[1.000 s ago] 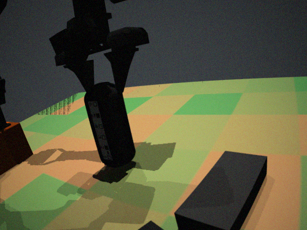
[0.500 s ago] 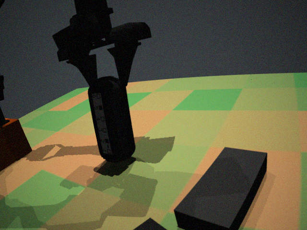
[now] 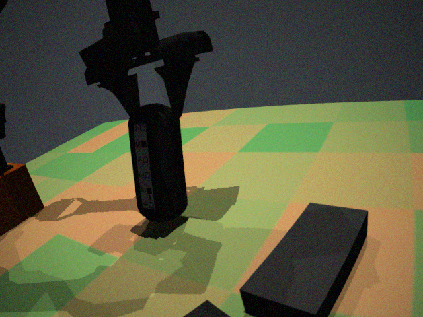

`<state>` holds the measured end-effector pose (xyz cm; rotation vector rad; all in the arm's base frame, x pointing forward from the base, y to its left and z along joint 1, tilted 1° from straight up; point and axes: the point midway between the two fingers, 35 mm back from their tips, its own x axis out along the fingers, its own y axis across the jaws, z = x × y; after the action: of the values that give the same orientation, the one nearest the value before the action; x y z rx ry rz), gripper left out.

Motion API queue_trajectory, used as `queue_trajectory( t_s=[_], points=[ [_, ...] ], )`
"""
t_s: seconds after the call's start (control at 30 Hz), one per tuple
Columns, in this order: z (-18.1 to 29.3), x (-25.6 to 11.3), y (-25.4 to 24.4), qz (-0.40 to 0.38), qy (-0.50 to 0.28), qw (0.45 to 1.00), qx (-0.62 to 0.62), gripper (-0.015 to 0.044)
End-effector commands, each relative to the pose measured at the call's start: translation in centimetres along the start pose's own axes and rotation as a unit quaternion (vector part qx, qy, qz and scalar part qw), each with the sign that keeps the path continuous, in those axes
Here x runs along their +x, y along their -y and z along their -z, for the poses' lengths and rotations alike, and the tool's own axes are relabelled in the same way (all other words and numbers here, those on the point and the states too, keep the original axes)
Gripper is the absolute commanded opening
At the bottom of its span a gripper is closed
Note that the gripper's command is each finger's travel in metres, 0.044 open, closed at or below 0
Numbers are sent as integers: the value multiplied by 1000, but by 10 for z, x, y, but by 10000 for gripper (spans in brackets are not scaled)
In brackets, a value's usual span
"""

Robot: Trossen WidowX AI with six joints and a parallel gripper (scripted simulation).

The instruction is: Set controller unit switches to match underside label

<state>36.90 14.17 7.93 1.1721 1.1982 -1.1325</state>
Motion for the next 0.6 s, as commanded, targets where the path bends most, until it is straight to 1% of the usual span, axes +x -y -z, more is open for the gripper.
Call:
queue_trajectory(
  t_s=[0.0,0.57],
  points=[
    [4,5,0,5,-7,1000,3,338],
    [16,9,0,5,-24,1000,3,338]
  ],
)
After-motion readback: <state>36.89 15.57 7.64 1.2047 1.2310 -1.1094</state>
